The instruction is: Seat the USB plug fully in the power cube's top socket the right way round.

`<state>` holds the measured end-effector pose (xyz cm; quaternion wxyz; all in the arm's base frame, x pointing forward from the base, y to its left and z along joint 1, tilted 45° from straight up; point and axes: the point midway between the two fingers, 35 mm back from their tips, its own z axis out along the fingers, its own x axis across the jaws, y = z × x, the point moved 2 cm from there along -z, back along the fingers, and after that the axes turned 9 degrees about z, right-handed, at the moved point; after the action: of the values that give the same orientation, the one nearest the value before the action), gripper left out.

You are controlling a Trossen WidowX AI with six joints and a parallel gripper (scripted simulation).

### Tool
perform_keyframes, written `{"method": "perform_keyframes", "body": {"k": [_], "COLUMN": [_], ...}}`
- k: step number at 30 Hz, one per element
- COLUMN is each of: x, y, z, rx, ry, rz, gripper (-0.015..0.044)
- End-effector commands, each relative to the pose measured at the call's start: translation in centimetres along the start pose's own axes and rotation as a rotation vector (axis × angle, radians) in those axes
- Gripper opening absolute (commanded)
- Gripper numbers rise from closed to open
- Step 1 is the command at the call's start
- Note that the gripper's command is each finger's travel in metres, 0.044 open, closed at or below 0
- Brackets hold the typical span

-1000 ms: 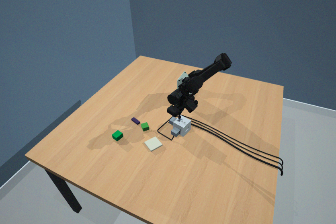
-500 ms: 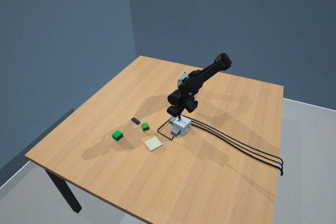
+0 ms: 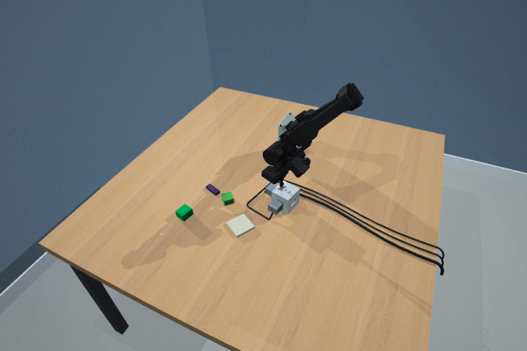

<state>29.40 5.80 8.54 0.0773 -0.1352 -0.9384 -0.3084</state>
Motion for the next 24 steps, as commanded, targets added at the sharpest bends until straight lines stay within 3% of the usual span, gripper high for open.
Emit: {"method": "perform_keyframes", "body": {"k": [1,24], "x": [0.06,0.07], "y": [-0.04,0.00], "z": [0.17,0.44], "rx": [0.001,0.001], "ry": [0.003,0.003], "rz": [0.004,0.004], "gripper": [0.0000,0.0000]}}
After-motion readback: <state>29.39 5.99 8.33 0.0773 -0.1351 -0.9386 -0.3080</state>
